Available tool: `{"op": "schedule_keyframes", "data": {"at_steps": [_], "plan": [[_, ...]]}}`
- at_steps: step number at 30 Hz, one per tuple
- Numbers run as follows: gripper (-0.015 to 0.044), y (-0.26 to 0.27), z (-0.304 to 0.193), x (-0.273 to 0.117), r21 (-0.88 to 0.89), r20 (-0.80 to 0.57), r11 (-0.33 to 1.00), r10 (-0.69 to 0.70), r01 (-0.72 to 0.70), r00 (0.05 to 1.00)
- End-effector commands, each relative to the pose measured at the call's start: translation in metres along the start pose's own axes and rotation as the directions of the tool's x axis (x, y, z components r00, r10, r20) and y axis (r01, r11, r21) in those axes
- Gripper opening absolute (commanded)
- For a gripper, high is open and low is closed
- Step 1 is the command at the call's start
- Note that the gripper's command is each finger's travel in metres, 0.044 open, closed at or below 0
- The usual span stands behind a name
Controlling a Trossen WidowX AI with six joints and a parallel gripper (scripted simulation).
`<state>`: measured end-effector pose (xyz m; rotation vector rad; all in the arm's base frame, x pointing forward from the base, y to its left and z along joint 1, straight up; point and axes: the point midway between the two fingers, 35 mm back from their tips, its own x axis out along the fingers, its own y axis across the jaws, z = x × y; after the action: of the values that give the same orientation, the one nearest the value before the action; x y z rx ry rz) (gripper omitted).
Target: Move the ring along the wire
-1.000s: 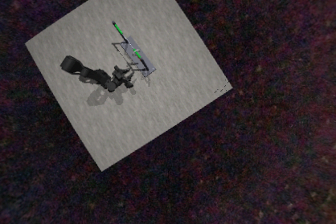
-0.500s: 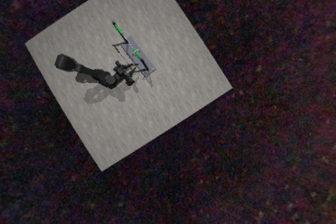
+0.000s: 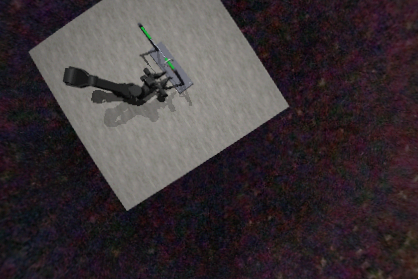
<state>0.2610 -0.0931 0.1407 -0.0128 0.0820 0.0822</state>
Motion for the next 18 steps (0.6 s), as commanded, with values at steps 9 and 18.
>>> {"op": "schedule_keyframes", "data": {"at_steps": [9, 18], "plan": [[0.016, -0.005, 0.006, 0.017, -0.004, 0.007, 1.0, -0.002, 0.002, 1.0], [0.016, -0.006, 0.007, 0.03, -0.004, 0.008, 1.0, -0.002, 0.002, 1.0]]}}
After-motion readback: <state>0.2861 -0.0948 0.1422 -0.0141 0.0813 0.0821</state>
